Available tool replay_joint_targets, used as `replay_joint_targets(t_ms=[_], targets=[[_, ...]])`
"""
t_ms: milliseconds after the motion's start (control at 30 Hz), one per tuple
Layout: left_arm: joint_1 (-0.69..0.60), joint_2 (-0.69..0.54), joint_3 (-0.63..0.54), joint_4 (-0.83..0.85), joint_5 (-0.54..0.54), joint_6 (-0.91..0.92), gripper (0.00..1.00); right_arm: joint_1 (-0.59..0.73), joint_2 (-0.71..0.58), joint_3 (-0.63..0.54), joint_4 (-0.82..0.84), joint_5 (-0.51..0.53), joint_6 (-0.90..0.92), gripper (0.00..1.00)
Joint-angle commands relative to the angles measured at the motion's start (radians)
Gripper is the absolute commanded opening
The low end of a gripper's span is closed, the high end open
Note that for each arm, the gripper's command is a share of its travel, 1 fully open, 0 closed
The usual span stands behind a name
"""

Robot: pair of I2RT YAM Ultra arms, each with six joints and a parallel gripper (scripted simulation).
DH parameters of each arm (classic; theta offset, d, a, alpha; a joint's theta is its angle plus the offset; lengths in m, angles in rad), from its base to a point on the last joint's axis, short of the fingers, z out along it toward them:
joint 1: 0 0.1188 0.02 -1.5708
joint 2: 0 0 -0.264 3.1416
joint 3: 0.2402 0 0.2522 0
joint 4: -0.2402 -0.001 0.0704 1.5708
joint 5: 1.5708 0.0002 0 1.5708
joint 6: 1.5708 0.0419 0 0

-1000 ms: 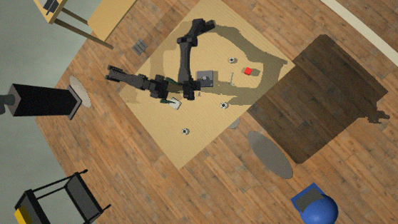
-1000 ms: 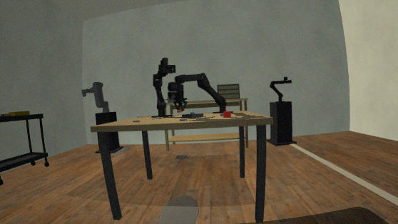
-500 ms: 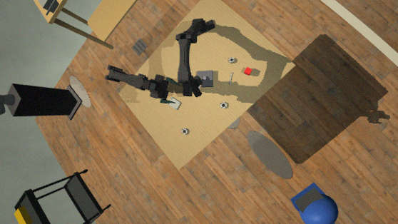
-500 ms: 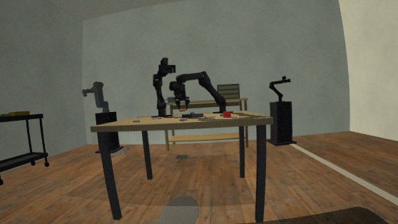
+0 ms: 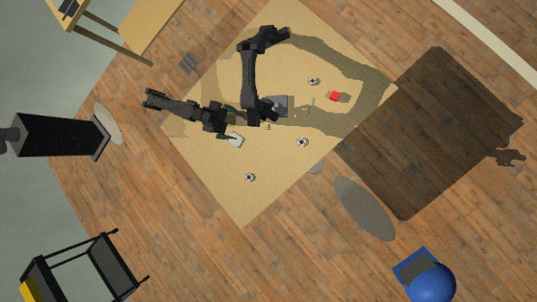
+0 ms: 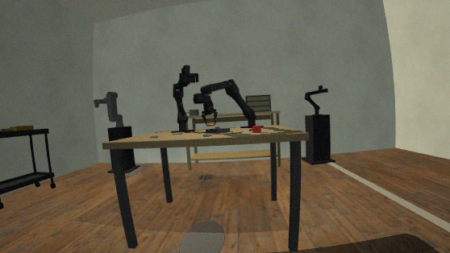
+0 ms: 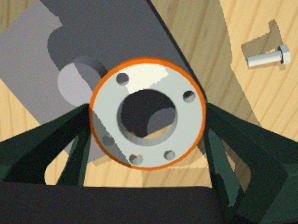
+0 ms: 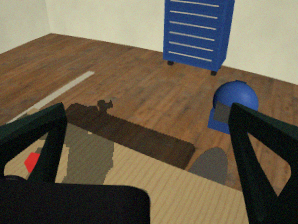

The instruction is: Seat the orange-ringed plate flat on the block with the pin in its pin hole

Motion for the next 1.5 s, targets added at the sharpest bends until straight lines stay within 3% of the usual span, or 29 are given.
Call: replay_joint_targets(t_ms=[0,567,1067,1467], targets=[[-0.007,-0.032,-0.013,0.014,-0.031,-0.098,0.00,0.007,0.001,-0.013,-0.003,0.006,0.001,1.00],[-0.001,-0.075,-0.098,0.019,-0.101,-0.474,0.00,0.007,0.001,-0.013,-0.003,0.006,0.001,1.00],[-0.011,-0.128,-0.196,0.029,-0.183,-0.913,0.00,0.007,0.001,-0.013,-0.003,0.006,0.001,1.00],[0.000,-0.133,-0.161,0.004,-0.173,-0.843,0.00,0.007,0.001,-0.013,-0.003,0.006,0.001,1.00]])
